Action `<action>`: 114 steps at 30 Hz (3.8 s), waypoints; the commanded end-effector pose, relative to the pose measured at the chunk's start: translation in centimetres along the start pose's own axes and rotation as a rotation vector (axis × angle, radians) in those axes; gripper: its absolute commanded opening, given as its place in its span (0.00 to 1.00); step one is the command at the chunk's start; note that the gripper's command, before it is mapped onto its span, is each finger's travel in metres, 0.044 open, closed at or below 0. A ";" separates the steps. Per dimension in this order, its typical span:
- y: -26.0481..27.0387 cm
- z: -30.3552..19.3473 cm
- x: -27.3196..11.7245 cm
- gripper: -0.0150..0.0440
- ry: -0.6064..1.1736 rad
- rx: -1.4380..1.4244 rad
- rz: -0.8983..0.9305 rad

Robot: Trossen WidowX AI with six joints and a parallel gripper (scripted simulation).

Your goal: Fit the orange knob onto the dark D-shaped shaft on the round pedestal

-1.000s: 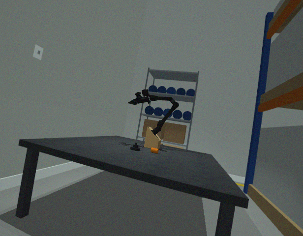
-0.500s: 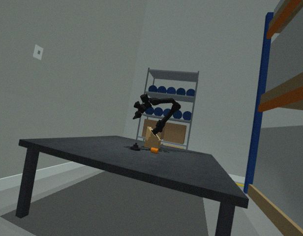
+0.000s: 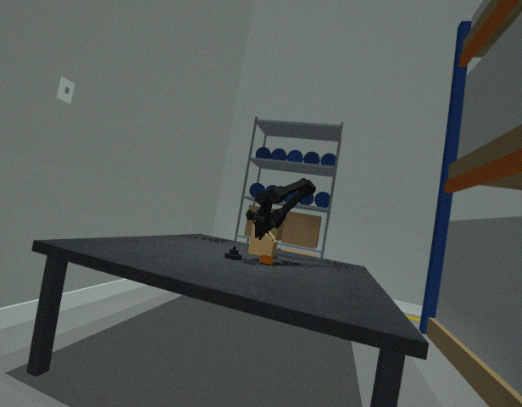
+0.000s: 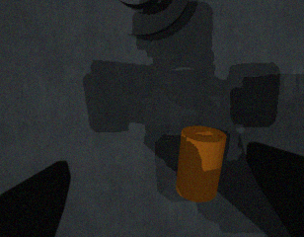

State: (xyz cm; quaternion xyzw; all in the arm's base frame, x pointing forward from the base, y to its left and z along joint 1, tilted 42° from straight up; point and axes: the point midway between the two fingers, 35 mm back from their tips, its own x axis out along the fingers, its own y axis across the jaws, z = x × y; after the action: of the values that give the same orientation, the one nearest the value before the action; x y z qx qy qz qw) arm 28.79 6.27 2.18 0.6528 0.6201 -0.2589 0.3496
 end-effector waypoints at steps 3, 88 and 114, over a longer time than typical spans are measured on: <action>-3.0 -4.0 2.9 1.00 0.045 0.128 -0.163; -4.0 -5.0 9.2 0.56 -0.078 0.116 -0.171; -3.5 -7.4 8.0 0.56 -0.482 0.079 -0.193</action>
State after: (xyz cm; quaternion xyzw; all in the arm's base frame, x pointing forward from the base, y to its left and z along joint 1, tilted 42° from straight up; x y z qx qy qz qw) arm 25.30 16.75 -0.23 0.5366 0.5814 -0.4474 0.4170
